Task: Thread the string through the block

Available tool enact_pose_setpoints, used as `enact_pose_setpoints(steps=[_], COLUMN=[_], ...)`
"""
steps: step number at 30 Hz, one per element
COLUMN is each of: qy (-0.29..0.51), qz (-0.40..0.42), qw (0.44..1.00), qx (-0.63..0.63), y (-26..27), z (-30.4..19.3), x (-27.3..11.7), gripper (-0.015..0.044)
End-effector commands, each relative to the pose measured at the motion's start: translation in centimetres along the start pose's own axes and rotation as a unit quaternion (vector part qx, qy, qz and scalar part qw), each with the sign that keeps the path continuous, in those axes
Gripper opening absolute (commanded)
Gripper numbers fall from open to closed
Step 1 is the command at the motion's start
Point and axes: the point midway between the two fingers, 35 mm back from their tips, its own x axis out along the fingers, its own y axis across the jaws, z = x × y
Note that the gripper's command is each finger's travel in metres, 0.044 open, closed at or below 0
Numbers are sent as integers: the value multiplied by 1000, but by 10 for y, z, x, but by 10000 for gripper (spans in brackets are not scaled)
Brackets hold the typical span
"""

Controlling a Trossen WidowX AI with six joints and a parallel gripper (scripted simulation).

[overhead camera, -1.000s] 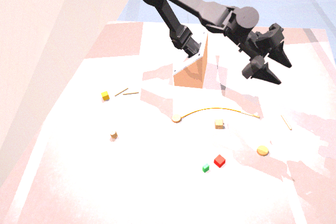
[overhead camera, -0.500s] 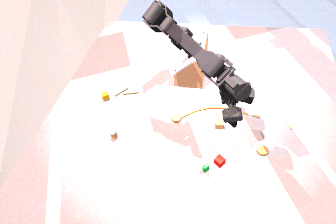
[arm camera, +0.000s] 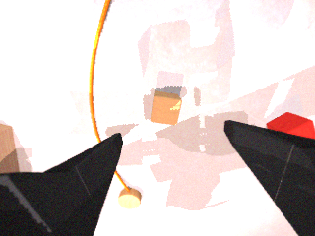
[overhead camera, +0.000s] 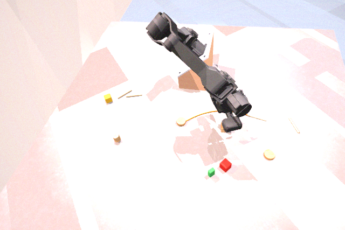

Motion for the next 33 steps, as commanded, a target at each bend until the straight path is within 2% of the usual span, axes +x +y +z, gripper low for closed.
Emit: enact_pose_setpoints(steps=[1,6,14,24,33], qy=[3,1,1,1,1], qz=[4,1,1,1,1], qw=[1000,1000,1000,1000,1000], qx=[-5,-1,-1,-1,-1], y=[2,0,0,0,0], z=[-1,0,0,0,0], x=[1,1,1,1,1], gripper=[440,440,238,238,2])
